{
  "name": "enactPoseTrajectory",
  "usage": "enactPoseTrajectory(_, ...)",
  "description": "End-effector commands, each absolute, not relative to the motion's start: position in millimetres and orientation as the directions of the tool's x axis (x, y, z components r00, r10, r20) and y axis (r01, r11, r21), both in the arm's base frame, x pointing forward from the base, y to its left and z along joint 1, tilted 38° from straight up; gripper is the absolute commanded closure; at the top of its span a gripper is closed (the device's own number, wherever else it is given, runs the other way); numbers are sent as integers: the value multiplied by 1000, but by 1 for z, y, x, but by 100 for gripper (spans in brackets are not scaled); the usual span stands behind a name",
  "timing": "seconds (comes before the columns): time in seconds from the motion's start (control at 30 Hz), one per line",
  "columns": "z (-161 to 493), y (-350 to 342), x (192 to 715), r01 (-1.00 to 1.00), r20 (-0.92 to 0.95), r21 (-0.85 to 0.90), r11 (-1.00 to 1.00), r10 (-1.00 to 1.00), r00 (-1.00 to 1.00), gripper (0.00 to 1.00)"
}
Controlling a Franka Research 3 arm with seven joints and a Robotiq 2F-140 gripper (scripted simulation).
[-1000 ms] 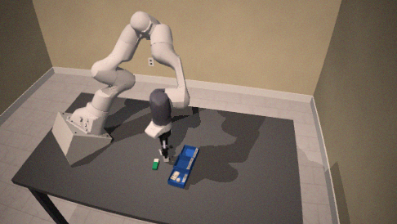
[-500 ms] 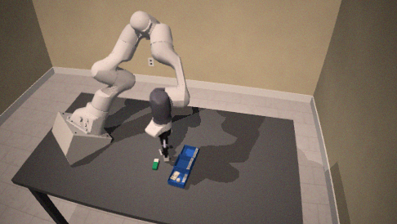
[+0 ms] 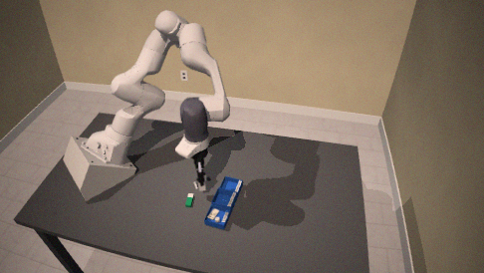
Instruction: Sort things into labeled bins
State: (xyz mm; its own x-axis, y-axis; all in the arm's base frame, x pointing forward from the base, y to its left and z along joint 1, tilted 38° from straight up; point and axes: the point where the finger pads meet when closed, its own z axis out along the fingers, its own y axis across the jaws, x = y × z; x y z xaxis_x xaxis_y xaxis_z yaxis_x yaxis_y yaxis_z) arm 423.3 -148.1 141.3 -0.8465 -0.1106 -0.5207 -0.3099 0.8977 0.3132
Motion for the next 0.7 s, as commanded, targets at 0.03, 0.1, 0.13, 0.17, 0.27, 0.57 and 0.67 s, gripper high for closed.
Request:
enactPoseTrajectory(0.03, 149, -146, 417, -306, -512, 341, 889, -98, -854, 94)
enactPoseTrajectory(0.1, 149, -146, 417, -306, -512, 341, 889, -98, -854, 94)
enactPoseTrajectory(0.13, 149, -146, 417, -306, -512, 341, 889, -98, -854, 94)
enactPoseTrajectory(0.17, 149, -146, 417, -306, -512, 341, 889, -98, -854, 94)
enactPoseTrajectory(0.27, 149, -146, 417, -306, -512, 341, 889, -98, -854, 94)
enactPoseTrajectory(0.57, 149, -146, 417, -306, -512, 341, 889, -98, -854, 94)
enactPoseTrajectory(0.67, 149, -146, 417, -306, -512, 341, 889, -98, -854, 94)
